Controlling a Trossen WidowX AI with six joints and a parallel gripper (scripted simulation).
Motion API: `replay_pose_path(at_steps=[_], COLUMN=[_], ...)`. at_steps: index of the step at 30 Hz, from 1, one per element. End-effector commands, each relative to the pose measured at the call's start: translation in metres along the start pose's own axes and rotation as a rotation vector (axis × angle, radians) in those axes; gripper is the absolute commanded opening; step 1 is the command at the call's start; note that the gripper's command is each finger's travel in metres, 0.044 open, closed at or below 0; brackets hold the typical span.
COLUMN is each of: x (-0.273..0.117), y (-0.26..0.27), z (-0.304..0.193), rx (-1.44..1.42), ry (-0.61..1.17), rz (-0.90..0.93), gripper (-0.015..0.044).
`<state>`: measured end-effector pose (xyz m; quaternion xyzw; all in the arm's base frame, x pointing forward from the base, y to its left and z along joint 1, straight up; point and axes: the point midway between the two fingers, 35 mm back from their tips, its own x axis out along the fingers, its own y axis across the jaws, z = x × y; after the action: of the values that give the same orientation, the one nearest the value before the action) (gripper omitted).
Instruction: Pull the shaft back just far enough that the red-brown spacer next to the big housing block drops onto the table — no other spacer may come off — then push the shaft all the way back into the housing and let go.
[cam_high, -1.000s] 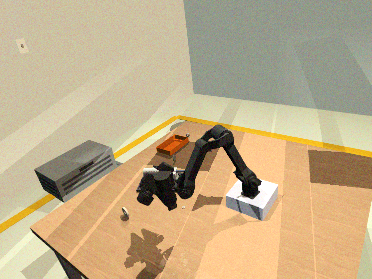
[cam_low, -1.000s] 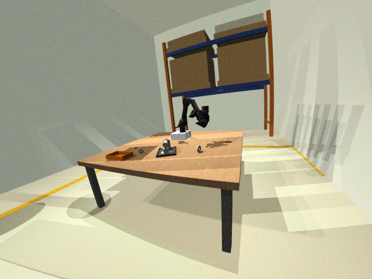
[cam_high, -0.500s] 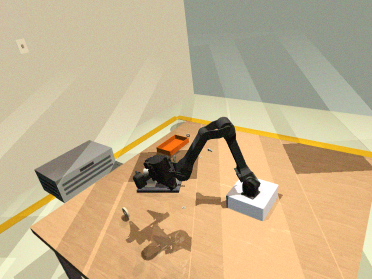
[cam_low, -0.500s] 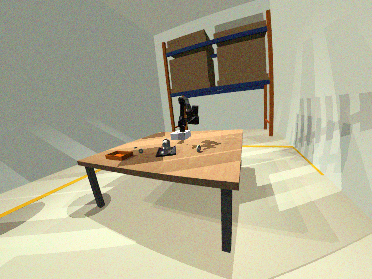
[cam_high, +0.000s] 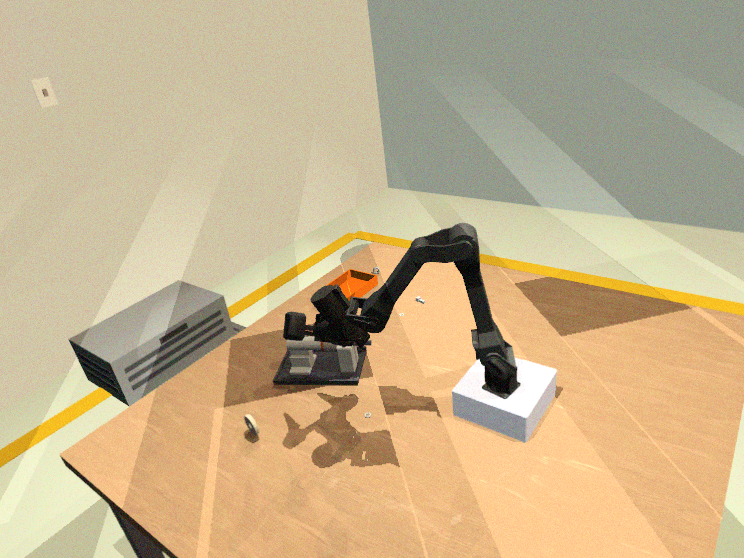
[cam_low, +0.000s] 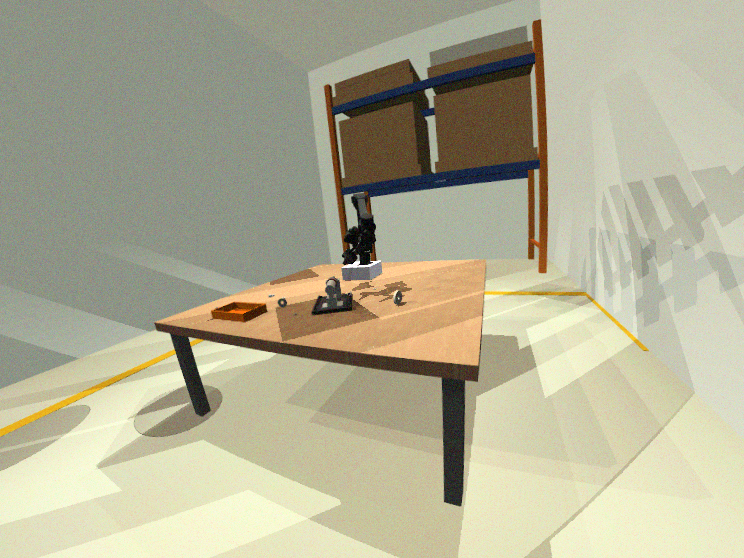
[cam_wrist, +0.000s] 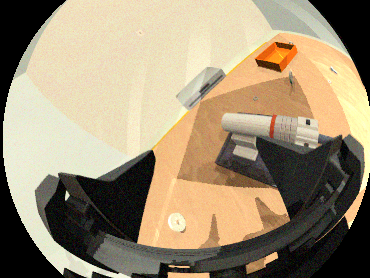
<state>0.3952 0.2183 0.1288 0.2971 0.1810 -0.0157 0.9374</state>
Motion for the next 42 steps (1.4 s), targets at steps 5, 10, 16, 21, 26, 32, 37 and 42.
replay_pose_path(at_steps=[5,10,16,21,26,32,37,42], x=[-0.003,-0.009,-0.019,-0.032,-0.044,-0.044,-0.044,-0.044], y=[-0.090,-0.115,-0.149,-0.177,-0.195,-0.195,-0.195,-0.195], z=[0.010,0.019,0.022,0.023,0.024,0.024,0.023,0.023], rx=[0.913,1.213,1.546,1.862,2.106,2.106,2.106,2.106], ry=[0.329,0.376,0.397,0.400,0.393,0.393,0.393,0.393], rz=[-0.193,-0.277,-0.409,-0.538,-0.637,-0.637,-0.637,-0.637], gripper=[0.0440,0.0440,0.0440,0.0440,0.0440,0.0440,0.0440,0.0440])
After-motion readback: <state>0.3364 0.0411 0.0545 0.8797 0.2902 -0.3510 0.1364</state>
